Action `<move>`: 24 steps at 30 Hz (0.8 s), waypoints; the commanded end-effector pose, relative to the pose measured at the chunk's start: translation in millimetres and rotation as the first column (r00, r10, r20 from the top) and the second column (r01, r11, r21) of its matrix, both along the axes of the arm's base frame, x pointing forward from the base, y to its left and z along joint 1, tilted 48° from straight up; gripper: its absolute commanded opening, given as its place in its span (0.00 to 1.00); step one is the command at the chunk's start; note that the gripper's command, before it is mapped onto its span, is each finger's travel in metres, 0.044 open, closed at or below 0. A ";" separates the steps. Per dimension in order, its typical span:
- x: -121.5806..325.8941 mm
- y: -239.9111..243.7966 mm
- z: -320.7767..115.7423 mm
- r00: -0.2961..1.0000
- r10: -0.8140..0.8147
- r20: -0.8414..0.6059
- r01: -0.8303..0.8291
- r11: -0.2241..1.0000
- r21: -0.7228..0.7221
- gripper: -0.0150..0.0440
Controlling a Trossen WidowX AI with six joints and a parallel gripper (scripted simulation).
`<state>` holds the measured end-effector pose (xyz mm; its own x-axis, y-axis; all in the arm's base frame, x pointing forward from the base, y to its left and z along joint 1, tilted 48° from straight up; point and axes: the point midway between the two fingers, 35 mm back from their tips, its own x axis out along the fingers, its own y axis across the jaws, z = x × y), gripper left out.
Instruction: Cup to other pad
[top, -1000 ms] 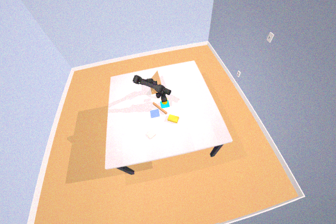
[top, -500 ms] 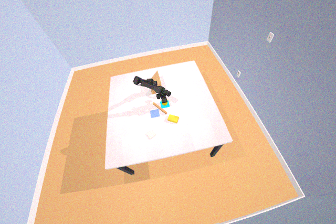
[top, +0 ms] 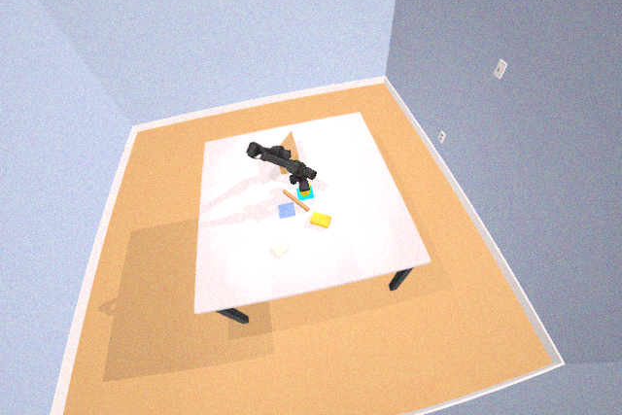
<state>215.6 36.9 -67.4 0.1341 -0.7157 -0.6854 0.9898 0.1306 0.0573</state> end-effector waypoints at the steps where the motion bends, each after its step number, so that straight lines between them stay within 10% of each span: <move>1: 0.1 0.6 0.3 1.000 0.000 0.001 0.000 1.000 0.000 0.25; 9: 0.1 0.6 0.3 1.000 0.000 0.001 0.000 1.000 0.000 0.50; 24: -1.2 10.7 9.0 1.000 0.001 -0.001 -0.001 1.000 0.001 0.50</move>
